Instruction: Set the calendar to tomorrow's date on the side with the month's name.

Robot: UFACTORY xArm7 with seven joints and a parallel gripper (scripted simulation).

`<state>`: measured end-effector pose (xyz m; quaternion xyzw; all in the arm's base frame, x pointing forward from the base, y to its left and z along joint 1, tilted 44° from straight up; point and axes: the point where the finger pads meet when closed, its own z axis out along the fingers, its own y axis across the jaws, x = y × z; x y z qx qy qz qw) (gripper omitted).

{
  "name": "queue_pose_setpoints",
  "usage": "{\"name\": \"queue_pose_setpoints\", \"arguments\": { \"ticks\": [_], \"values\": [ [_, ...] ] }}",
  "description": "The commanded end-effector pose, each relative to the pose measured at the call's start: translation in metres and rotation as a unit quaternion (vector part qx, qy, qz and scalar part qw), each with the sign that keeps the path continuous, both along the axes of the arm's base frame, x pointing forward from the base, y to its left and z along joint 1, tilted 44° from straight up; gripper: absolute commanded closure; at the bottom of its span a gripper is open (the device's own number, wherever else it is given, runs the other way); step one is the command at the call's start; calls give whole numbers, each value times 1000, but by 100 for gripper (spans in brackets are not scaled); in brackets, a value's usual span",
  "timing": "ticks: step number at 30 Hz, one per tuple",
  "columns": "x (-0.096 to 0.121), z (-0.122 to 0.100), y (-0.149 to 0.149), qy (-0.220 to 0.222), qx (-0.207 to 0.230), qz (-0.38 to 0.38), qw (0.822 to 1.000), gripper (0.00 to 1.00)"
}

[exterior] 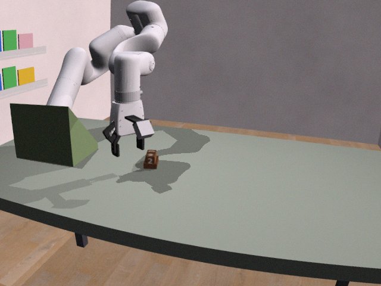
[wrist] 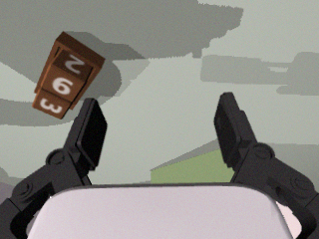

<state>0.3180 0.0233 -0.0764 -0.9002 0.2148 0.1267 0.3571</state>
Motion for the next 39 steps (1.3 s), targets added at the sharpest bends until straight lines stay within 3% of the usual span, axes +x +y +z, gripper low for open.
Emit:
{"name": "queue_pose_setpoints", "arguments": {
  "ticks": [1, 15, 32, 39],
  "values": [
    [2, 8, -9, -2, -1, -2, 1000, 0],
    [5, 40, -41, -2, -1, -2, 1000, 0],
    [5, 42, -42, -2, -1, -1, 1000, 0],
    [6, 42, -41, -22, 1, 19, 1000, 0]
  ]
}}
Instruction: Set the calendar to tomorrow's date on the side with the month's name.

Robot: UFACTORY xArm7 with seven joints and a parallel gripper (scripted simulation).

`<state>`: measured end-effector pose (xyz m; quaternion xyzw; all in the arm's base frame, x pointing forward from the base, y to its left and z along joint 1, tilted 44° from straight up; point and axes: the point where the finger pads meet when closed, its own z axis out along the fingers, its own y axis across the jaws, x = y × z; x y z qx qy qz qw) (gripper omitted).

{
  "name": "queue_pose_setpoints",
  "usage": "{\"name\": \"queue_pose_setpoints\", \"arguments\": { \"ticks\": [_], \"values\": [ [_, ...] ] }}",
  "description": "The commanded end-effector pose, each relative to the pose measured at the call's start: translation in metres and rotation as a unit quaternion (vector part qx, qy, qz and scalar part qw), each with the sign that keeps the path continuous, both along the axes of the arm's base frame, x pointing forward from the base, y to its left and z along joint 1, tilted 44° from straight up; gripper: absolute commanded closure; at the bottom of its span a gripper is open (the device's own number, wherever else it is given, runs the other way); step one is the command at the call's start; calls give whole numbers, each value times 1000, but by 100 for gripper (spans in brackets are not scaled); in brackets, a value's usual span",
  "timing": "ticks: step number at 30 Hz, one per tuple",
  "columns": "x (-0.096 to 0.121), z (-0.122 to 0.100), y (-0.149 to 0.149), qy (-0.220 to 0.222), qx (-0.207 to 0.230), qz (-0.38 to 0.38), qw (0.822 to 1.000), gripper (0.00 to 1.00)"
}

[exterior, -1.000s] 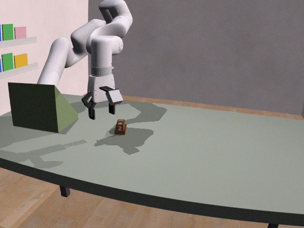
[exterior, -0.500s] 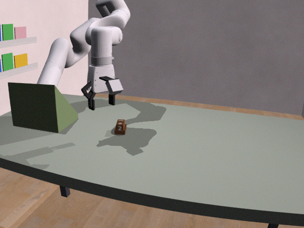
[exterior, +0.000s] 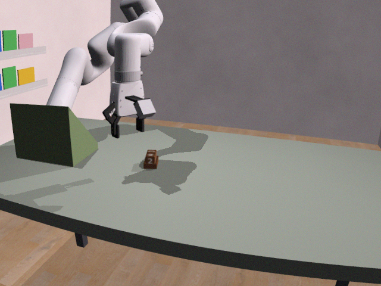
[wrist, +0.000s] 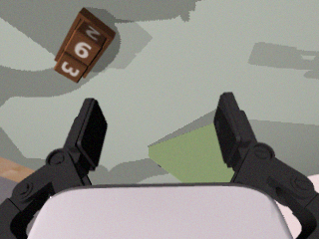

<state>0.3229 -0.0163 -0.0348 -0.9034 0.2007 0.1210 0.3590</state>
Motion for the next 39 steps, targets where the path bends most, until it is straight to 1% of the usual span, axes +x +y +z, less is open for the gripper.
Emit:
{"name": "queue_pose_setpoints", "arguments": {
  "ticks": [1, 5, 11, 12, 13, 14, 15, 17, 18, 19, 22, 23, 24, 28, 32, 34, 36, 37, 38, 39],
  "values": [
    [2, 1, 0, -19, 1, 17, 1000, 0],
    [5, 3, 4, -75, 8, 74, 994, 0],
    [8, 5, 9, -136, 15, 138, 981, 0],
    [8, 5, 10, -136, 15, 138, 981, 0],
    [9, 6, 11, -157, 17, 159, 975, 0],
    [9, 6, 12, -160, 18, 163, 973, 0],
    [10, 6, 13, -177, 20, 179, 968, 0],
    [10, 6, 13, -177, 20, 179, 968, 0],
    [10, 7, 14, -186, 21, 189, 964, 0],
    [12, 8, 16, -212, 24, 216, 953, 0],
    [13, 9, 18, -238, 27, 243, 940, 0],
    [13, 9, 18, -239, 27, 244, 939, 0],
    [14, 9, 20, -259, 29, 263, 929, 0],
    [16, 11, 23, -295, 33, 301, 906, 0],
    [19, 13, 27, -335, 37, 342, 877, 0],
    [19, 13, 27, -335, 37, 342, 877, 0],
    [21, 14, 30, -370, 41, 377, 848, 0],
    [21, 15, 31, -377, 42, 384, 842, 0],
    [21, 15, 31, -379, 42, 386, 840, 0],
    [22, 16, 32, -393, 43, 400, 827, 0]
  ]
}}
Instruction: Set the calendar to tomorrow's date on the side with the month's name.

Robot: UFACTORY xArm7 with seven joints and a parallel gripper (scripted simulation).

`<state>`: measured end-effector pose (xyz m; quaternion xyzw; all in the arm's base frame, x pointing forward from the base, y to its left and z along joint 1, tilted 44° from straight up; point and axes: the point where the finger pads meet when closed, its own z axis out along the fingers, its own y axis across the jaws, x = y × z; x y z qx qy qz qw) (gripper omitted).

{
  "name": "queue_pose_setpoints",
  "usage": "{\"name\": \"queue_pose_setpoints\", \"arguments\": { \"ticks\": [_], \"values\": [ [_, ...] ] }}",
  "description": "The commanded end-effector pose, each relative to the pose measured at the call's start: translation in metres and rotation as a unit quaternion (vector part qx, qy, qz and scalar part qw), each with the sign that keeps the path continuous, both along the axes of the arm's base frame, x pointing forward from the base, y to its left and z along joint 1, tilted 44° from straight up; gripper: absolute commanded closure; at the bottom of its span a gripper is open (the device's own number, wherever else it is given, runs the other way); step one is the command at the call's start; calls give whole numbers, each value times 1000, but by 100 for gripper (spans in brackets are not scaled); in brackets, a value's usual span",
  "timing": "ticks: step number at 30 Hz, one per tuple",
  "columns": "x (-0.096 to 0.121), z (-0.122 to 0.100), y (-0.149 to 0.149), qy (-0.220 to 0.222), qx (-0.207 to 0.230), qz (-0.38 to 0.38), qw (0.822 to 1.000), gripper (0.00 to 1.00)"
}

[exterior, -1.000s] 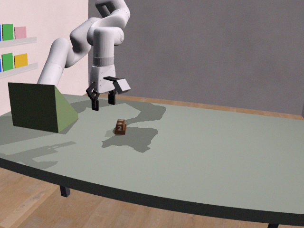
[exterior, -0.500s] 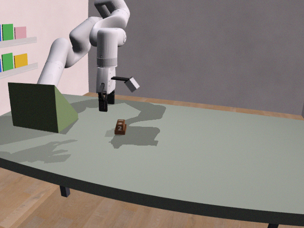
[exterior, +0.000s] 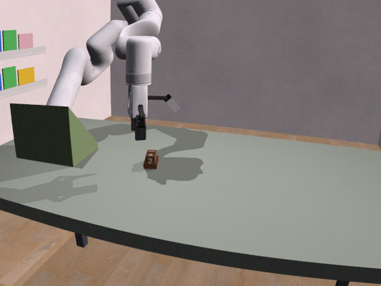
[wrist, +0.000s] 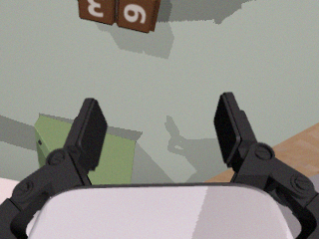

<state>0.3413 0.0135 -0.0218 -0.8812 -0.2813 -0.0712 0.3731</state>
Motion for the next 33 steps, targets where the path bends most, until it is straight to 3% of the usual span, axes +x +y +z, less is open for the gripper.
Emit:
{"name": "queue_pose_setpoints", "arguments": {
  "ticks": [1, 10, 13, 15, 20, 26, 29, 31, 33],
  "values": [
    [4, 3, 3, -64, 8, 58, 996, 0],
    [9, 7, 11, -158, 18, 154, 975, 0],
    [9, 8, 11, -163, 19, 159, 974, 0],
    [11, 10, 14, -204, 23, 201, 958, 0],
    [14, 12, 18, -246, 28, 244, 938, 0],
    [17, 15, 23, -310, 34, 309, 899, 0],
    [17, 15, 24, -314, 35, 313, 895, 0],
    [19, 18, 27, -350, 38, 350, 868, 0],
    [20, 18, 28, -365, 39, 365, 856, 0]
  ]
}}
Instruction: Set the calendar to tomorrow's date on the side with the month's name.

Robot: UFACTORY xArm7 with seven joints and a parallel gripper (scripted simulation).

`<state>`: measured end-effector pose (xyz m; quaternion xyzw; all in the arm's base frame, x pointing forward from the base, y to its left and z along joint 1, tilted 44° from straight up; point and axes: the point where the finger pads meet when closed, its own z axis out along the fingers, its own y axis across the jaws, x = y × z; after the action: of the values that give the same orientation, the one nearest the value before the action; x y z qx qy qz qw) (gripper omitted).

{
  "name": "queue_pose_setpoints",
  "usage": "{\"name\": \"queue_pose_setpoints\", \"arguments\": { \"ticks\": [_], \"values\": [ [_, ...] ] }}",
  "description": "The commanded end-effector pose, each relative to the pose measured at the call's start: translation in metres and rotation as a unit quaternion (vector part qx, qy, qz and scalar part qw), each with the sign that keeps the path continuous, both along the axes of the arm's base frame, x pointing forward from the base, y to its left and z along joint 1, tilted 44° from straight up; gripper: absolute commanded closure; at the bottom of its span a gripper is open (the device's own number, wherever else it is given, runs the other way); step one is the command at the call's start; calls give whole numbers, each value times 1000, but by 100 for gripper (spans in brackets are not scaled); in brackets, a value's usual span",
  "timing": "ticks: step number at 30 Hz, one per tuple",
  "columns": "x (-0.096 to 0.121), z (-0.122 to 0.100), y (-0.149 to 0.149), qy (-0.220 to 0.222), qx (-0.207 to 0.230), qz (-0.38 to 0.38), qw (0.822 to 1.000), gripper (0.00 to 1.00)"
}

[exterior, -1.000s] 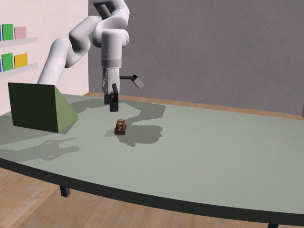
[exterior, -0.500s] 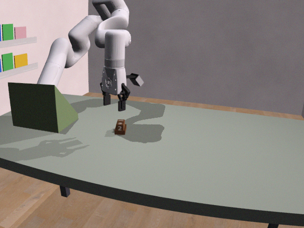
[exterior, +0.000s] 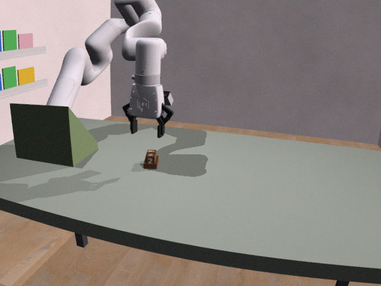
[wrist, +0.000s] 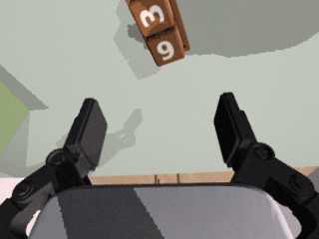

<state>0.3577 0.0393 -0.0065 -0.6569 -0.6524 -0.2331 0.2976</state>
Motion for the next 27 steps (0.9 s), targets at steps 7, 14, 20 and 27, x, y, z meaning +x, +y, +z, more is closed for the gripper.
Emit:
{"name": "queue_pose_setpoints", "arguments": {
  "ticks": [7, 14, 20, 27],
  "values": [
    [7, 6, 7, -113, 12, 108, 988, 0],
    [7, 7, 7, -121, 13, 116, 986, 0],
    [7, 7, 7, -121, 13, 116, 986, 53],
    [7, 7, 7, -121, 13, 116, 986, 53]
  ]
}}
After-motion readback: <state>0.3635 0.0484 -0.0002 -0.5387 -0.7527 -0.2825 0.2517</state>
